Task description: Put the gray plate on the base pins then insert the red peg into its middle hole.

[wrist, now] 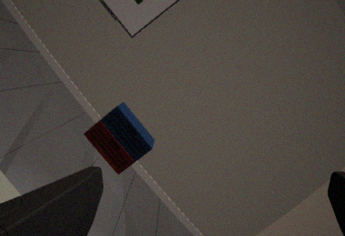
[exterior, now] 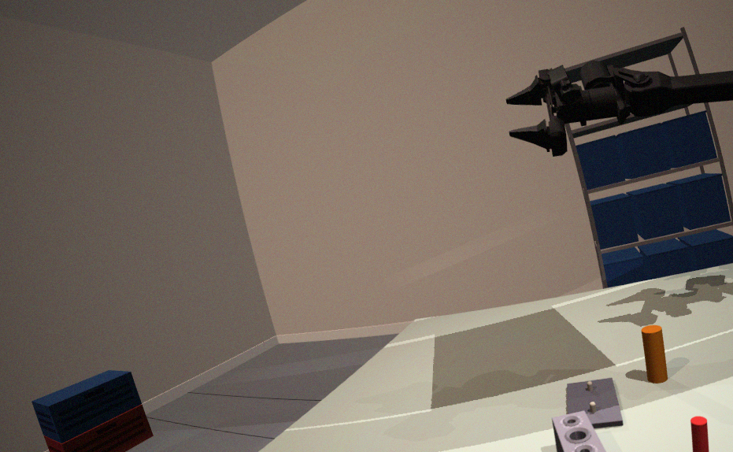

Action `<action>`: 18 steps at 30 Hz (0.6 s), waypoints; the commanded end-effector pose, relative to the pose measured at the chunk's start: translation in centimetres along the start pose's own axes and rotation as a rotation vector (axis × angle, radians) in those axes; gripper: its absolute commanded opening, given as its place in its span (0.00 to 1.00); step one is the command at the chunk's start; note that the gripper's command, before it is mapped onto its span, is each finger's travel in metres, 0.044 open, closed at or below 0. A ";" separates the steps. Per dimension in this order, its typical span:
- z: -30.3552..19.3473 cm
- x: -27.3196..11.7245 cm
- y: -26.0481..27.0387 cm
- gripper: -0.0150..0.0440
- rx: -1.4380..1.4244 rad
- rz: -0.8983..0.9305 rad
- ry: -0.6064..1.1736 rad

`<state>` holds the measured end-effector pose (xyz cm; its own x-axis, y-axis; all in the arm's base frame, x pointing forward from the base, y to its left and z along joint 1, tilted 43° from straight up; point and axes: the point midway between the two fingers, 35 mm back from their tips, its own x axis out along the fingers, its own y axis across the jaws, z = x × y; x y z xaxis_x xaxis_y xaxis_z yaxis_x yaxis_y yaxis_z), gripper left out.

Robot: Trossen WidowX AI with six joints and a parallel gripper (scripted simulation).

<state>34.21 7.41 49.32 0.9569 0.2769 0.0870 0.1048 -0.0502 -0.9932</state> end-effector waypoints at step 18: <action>6.4 7.5 22.0 1.00 1.224 0.646 0.521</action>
<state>41.20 12.21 33.66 0.8674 0.2038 -0.4539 -0.4592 0.6792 -0.5726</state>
